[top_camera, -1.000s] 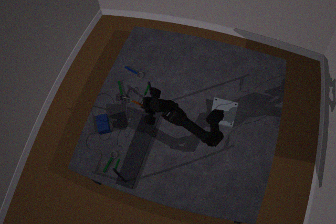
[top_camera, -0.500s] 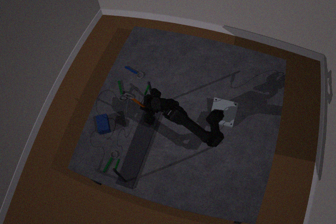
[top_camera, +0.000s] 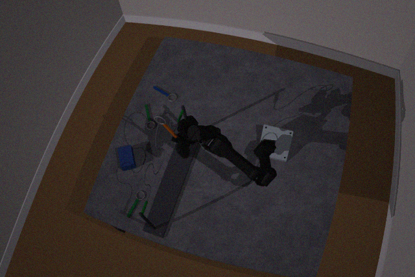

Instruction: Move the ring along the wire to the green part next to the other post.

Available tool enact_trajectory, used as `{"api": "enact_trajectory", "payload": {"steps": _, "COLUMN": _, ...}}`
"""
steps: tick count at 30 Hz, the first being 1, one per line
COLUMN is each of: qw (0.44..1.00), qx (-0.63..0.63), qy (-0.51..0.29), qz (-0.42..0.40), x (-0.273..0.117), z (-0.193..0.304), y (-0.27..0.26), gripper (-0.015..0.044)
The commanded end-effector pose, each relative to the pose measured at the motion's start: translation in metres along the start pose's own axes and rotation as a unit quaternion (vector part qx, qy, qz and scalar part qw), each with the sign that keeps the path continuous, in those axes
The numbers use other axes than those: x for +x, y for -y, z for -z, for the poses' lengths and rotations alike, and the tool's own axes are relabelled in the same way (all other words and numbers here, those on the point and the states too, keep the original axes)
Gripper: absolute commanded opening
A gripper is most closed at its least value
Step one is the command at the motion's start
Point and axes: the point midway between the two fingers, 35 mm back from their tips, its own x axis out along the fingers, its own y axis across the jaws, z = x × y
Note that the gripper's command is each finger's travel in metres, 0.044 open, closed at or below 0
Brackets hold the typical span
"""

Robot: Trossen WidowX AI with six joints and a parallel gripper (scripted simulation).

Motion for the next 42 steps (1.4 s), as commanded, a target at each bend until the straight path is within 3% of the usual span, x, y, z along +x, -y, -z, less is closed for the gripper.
{"api": "enact_trajectory", "payload": {"steps": 1, "qw": 1.000, "qx": 0.019, "qy": 0.002, "qz": -0.011, "x": -0.001, "z": 0.001, "y": -0.002, "gripper": -0.0150}}
{"api": "enact_trajectory", "payload": {"steps": 42, "qw": 0.962, "qx": 0.236, "qy": 0.055, "qz": -0.123, "x": 0.005, "z": -0.002, "y": -0.017, "gripper": -0.0150}}
